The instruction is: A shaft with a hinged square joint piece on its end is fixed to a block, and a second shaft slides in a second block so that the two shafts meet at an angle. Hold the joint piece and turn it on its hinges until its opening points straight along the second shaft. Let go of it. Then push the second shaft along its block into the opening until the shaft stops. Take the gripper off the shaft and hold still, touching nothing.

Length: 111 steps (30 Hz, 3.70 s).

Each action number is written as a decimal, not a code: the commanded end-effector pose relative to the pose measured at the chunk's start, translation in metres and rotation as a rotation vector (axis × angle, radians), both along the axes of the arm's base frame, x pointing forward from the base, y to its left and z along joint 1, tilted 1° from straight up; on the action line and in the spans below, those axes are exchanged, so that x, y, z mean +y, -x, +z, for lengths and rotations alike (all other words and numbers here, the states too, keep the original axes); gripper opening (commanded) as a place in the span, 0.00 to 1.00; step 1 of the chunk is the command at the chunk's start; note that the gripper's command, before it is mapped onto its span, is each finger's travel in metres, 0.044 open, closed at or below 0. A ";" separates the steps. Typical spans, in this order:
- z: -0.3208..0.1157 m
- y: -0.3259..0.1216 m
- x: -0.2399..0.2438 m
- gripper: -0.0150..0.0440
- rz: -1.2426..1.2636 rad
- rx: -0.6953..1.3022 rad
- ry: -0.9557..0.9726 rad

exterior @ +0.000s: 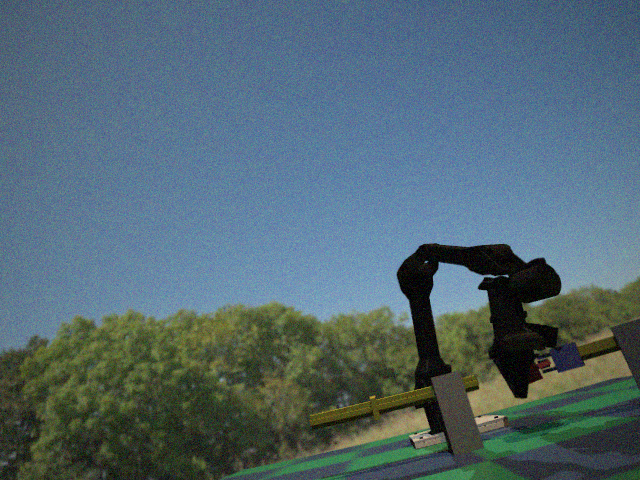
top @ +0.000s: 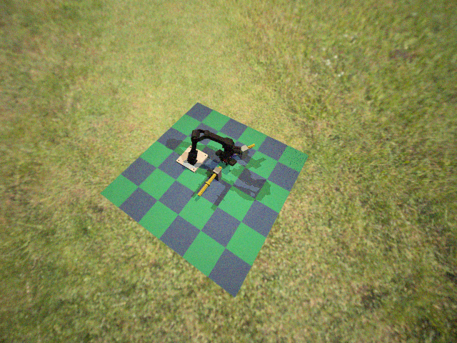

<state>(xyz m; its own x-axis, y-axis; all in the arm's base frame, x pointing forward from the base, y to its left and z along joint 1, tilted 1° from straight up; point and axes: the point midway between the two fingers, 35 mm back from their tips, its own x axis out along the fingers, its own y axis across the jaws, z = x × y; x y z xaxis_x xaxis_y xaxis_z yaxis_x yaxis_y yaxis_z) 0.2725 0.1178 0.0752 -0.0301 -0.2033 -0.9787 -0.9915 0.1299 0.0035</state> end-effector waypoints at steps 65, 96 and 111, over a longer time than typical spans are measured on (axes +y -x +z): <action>0.029 0.000 -0.003 1.00 0.016 -0.078 -0.448; 0.094 -0.007 0.004 1.00 -0.613 -0.116 -0.346; 0.148 0.001 0.005 1.00 -1.116 -0.195 -0.281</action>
